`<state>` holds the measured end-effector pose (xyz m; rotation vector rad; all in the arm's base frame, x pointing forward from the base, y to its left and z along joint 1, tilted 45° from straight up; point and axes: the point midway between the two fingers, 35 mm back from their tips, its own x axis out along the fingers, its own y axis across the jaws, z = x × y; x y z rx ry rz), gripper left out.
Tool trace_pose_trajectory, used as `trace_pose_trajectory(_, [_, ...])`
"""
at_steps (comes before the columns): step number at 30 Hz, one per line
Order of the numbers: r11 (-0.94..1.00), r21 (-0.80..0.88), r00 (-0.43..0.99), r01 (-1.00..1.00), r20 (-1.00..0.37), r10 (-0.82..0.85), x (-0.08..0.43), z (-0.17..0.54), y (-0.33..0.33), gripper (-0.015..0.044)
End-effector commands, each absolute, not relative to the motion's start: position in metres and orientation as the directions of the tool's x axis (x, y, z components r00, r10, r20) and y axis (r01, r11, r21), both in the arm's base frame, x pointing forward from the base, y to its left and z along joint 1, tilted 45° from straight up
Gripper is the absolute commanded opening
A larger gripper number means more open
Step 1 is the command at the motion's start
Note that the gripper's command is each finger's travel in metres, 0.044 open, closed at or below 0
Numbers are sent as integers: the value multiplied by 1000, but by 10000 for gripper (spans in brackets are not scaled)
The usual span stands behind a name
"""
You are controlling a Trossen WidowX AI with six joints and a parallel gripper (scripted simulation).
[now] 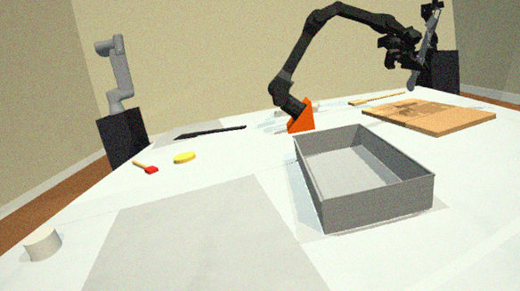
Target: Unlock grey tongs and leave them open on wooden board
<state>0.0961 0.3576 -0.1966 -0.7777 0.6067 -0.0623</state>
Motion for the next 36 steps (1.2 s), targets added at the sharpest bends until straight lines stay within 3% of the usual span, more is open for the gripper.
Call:
trace_pose_trajectory(1, [718, -677, 743, -159, -561, -364, 106, -204, 352, -150])
trace_pose_trajectory(12, [734, -661, 413, -157, -719, -559, 116, -223, 334, -150])
trace_pose_trajectory(22, [780, -610, 56, -141, -791, -609, 118, -229, 328, -150])
trace_pose_trajectory(36, [784, -605, 31, -139, -794, -607, 118, -230, 327, -150])
